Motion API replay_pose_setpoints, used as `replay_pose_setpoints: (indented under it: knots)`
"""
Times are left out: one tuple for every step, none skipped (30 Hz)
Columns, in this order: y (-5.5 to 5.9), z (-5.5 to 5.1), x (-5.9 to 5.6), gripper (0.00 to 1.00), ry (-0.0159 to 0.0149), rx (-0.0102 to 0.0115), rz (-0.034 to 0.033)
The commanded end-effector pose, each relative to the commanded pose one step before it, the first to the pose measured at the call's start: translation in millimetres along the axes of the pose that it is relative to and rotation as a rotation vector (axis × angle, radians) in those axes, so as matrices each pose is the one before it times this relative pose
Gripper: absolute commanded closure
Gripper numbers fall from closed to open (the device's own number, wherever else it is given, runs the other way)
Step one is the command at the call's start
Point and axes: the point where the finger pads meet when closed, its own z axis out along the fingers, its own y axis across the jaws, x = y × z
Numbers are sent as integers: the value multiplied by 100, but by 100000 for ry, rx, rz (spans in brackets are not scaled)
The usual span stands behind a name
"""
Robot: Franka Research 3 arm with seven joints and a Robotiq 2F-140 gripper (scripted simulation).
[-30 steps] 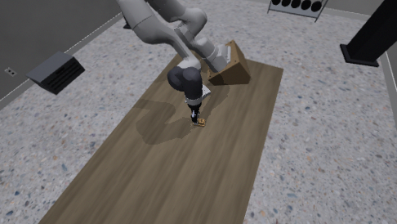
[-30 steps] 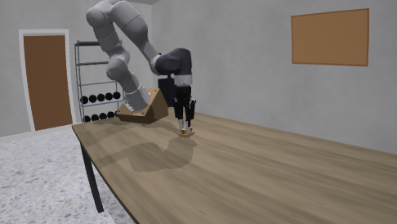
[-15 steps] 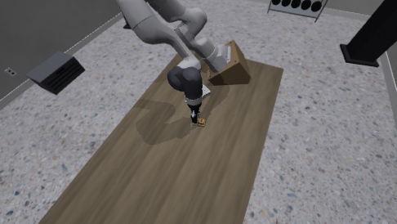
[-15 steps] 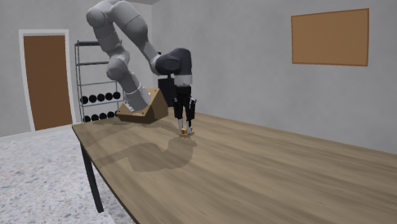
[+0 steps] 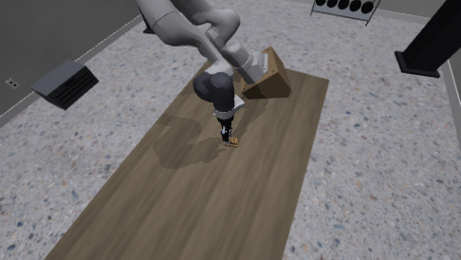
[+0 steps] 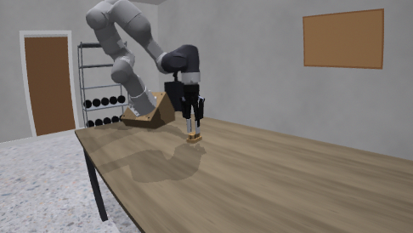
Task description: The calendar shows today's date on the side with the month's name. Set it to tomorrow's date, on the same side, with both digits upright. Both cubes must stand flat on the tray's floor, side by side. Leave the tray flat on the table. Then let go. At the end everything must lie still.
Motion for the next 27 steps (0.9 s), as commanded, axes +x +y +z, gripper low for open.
replay_pose_setpoints:
  knots:
    - [-419, -1651, -301, 72, -1200, 1379, -1319]
    - [0, -556, 0, 72, 0, 0, 0]
    - [0, -555, 0, 72, 0, 0, 0]
    - [0, -544, 0, 72, 0, 0, 0]
    - [0, -524, 0, 72, 0, 0, 0]
    - [0, -494, 0, 72, 0, 0, 0]
    - [0, -455, 0, 72, 0, 0, 0]
    - [0, -407, 0, 72, 0, 0, 0]
    - [0, 0, 0, 72, 0, 0, 0]
    - [0, 0, 0, 72, 0, 0, 0]
    - [0, -352, 0, 72, 1, 0, 0]
    - [0, -293, 0, 72, 0, 0, 0]
    - [0, -231, 0, 72, 0, 0, 0]
    - [0, -169, 0, 72, 0, 0, 0]
    - [-1, -111, 0, 72, 1, 0, 0]
    - [-1, -61, 0, 72, 1, 0, 0]
    - [0, -24, 0, 72, 0, 0, 0]
    - [0, -4, 0, 72, 0, 0, 0]
    - [0, 0, 0, 0, 0, 0, 0]
    - [0, 0, 0, 0, 0, 0, 0]
    - [0, 0, 0, 0, 0, 0, 0]
    - [0, 0, 0, 0, 0, 0, 0]
    - [0, 0, 0, 0, 0, 0, 0]
    - [0, 0, 0, 0, 0, 0, 0]
    - [0, 0, 0, 0, 0, 0, 0]
    - [0, 0, 0, 0, 0, 0, 0]
    - [0, 0, 0, 0, 0, 0, 0]
